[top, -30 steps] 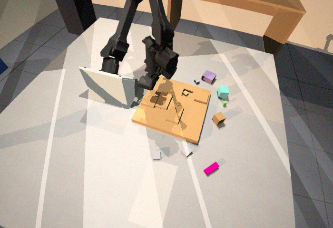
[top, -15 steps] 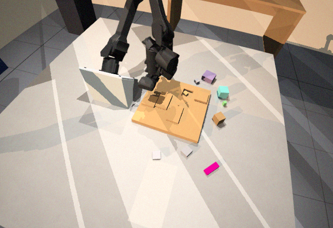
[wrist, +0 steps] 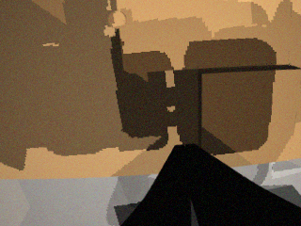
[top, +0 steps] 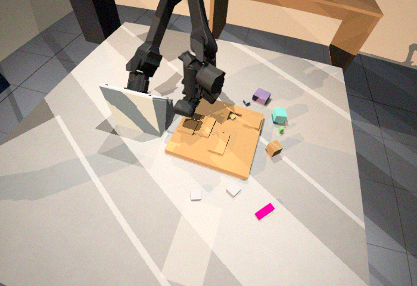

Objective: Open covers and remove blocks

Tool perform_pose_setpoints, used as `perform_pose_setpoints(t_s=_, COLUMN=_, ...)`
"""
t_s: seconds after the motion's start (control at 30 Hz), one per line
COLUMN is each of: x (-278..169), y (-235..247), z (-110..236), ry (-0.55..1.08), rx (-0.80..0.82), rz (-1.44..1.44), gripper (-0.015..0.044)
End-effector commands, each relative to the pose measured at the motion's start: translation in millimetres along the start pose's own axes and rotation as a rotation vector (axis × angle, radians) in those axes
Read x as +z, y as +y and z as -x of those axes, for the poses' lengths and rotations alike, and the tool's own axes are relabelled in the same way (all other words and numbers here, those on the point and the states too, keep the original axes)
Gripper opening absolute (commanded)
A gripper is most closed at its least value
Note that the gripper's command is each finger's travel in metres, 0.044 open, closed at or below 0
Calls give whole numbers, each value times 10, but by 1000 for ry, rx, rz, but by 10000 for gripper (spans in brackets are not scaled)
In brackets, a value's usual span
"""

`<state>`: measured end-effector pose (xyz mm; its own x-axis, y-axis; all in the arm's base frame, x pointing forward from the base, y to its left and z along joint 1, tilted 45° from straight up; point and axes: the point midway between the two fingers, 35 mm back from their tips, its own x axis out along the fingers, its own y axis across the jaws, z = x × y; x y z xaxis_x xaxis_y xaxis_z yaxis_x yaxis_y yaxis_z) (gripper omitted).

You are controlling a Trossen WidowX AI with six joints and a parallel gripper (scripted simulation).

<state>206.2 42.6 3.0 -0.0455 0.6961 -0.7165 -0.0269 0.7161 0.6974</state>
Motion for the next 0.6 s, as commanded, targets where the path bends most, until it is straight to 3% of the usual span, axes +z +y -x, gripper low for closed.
perform_pose_setpoints(t_s=0.0, x=-19, y=7, z=-66, ry=5, rx=6, rz=-8, gripper=0)
perform_pose_setpoints(t_s=0.57, x=-24, y=9, z=-237, ry=5, rx=7, rz=-7, gripper=0)
